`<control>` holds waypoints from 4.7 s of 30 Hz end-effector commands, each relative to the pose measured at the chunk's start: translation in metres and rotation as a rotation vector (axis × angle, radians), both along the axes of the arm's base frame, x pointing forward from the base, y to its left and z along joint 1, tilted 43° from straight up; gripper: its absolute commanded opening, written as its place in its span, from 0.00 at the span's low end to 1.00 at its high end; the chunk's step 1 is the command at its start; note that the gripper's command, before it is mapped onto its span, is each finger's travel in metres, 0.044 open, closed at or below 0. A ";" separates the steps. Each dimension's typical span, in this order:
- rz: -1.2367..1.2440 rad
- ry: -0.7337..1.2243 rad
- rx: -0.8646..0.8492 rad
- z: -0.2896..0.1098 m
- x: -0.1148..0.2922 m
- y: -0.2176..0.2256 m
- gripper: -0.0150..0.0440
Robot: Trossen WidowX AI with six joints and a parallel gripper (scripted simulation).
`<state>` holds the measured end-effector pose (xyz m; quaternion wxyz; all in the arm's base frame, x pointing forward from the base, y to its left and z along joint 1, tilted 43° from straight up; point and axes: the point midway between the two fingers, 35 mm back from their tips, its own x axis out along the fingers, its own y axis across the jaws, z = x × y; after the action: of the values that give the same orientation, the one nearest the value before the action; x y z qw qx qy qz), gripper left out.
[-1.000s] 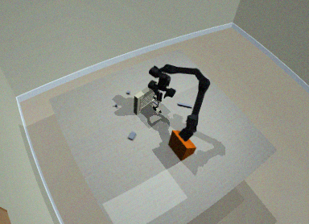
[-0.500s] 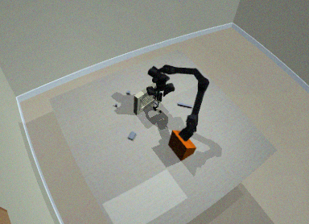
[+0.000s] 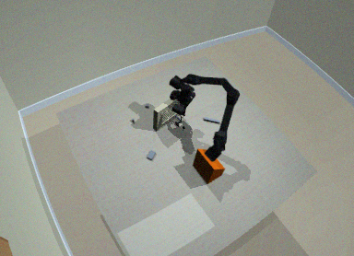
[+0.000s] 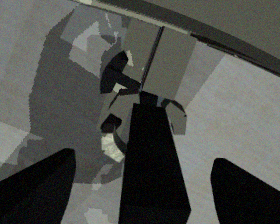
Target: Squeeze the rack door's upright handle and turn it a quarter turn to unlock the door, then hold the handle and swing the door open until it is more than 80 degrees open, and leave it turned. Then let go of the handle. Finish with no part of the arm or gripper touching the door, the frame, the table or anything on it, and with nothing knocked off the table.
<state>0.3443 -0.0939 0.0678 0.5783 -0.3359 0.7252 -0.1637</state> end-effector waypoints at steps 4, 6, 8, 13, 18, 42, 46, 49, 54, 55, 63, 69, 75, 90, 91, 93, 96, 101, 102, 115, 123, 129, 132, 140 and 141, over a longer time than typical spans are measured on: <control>0.239 0.221 0.038 -0.001 0.000 0.000 0.73; 0.312 0.288 0.048 -0.001 0.000 0.000 0.73; 0.384 0.355 0.059 -0.001 0.000 0.000 0.73; 0.565 0.523 0.085 -0.001 0.000 0.000 0.73; 0.746 0.690 0.111 -0.001 0.000 0.000 0.73; 1.089 1.008 0.160 -0.001 0.000 0.000 0.65; 1.089 1.008 0.160 -0.001 0.000 0.000 0.61; 1.089 1.008 0.160 -0.001 0.000 0.000 0.57; 1.089 1.008 0.160 -0.001 0.000 0.000 0.52; 1.089 1.008 0.160 -0.001 0.000 0.000 0.51; 1.089 1.008 0.160 -0.001 0.000 0.000 0.42; 1.089 1.008 0.160 -0.001 0.000 0.000 0.35; 1.089 1.008 0.160 -0.001 0.000 0.000 0.28; 0.933 0.864 0.138 -0.002 -0.008 0.003 0.27; 0.918 0.850 0.136 -0.002 -0.009 0.003 0.27; 0.888 0.822 0.132 -0.003 -0.010 0.004 0.27; 0.845 0.783 0.126 -0.003 -0.013 0.005 0.27; 0.776 0.719 0.116 -0.005 -0.020 0.008 0.27; 0.762 0.706 0.114 -0.005 -0.021 0.008 0.27; 0.596 0.553 0.091 -0.012 -0.042 0.019 0.27; 0.505 0.470 0.079 -0.018 -0.054 0.027 0.27; 0.440 0.410 0.070 -0.024 -0.063 0.035 0.27; 0.408 0.380 0.065 -0.027 -0.067 0.038 0.27; 0.324 0.303 0.054 -0.035 -0.077 0.049 0.27; 0.314 0.294 0.053 -0.036 -0.078 0.050 0.27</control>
<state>0.2677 -0.0460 0.0348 0.4766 -0.4649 0.7458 0.0224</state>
